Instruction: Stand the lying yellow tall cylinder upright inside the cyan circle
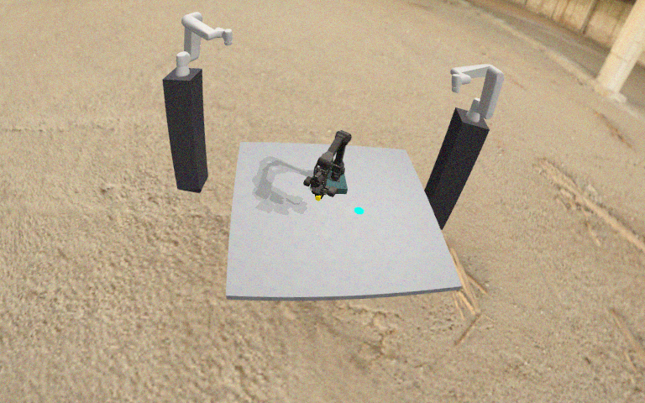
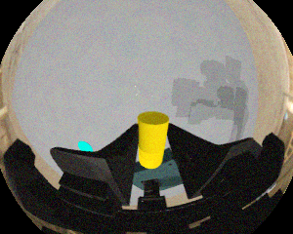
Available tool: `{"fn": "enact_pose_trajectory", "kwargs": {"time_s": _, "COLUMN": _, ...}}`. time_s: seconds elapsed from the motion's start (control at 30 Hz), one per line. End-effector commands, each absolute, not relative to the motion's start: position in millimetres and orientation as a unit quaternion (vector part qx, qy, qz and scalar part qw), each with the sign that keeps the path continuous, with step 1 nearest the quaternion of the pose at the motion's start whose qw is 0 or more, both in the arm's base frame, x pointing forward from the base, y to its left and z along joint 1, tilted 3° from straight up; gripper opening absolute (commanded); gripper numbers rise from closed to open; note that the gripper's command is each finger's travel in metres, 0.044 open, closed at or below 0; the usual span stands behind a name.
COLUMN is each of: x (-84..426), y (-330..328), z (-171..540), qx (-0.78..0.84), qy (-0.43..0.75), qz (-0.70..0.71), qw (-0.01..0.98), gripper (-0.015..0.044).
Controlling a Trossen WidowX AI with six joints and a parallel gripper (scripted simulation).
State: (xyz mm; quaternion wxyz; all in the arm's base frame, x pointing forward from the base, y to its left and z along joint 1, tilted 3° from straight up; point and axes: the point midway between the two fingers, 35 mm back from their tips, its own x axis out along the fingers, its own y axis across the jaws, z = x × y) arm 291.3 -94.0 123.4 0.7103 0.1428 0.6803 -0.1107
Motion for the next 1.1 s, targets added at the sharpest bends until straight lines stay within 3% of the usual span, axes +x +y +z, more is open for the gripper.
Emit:
{"fn": "enact_pose_trajectory", "kwargs": {"time_s": 0.0, "x": 292, "y": -84, "z": 125, "qx": 0.119, "qy": 0.684, "qz": -0.09, "qw": 0.714, "gripper": 0.0105}}
{"fn": "enact_pose_trajectory", "kwargs": {"time_s": 1.07, "x": 291, "y": 18, "z": 135, "qx": -0.097, "qy": 0.679, "qz": 0.12, "qw": 0.717, "gripper": 0.0105}}
